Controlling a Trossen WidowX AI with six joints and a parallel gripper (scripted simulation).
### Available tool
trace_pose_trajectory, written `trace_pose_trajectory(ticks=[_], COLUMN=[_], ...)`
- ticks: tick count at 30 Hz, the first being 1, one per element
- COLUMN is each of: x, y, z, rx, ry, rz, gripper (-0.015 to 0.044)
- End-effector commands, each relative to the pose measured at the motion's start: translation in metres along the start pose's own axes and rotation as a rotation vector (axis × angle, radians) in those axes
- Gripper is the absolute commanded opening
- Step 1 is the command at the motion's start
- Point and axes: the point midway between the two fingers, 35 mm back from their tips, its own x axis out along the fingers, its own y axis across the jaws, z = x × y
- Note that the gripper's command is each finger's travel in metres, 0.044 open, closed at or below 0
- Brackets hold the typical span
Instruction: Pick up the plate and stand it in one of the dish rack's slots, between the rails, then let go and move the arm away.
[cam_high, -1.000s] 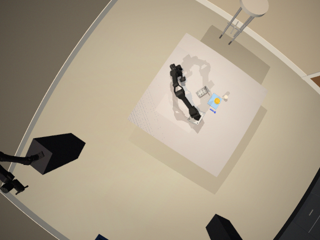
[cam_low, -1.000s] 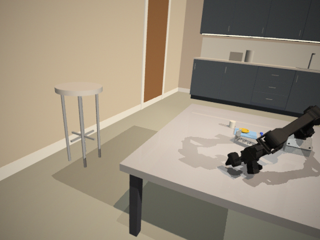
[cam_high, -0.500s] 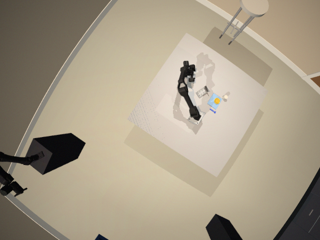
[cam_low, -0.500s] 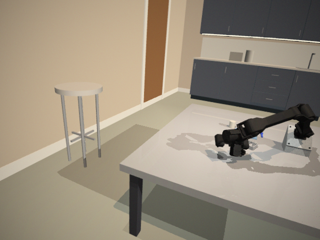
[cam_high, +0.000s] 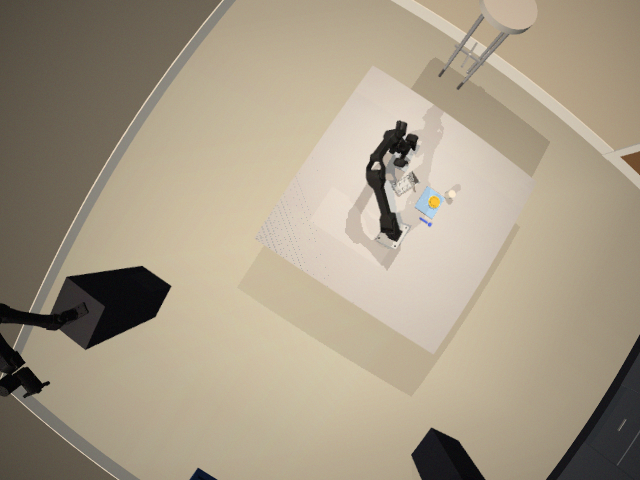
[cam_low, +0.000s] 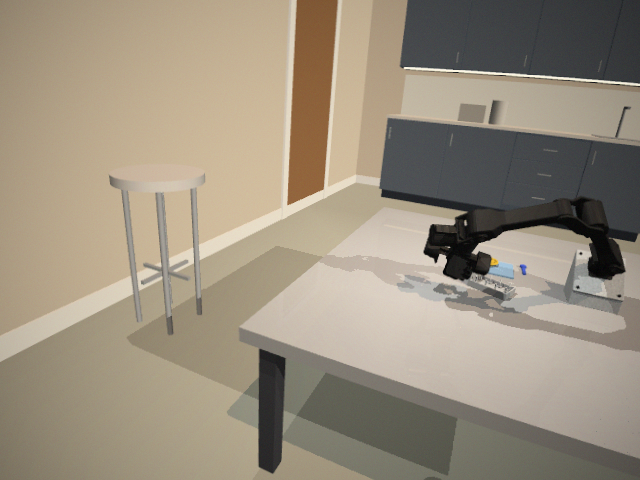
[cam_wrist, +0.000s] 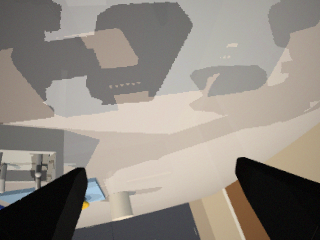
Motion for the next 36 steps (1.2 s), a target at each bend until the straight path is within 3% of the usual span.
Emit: trace_pose_trajectory(ticks=[1, 17, 36], x=[0.015, 0.043, 0.060], y=[0.004, 0.022, 0.070], z=[-0.034, -0.136, -0.232], rx=[0.106, 0.425, 0.974], ry=[0.015, 0.028, -0.096], rz=[0.067, 0.216, 0.463], gripper=[0.0400, 0.0400, 0.0400])
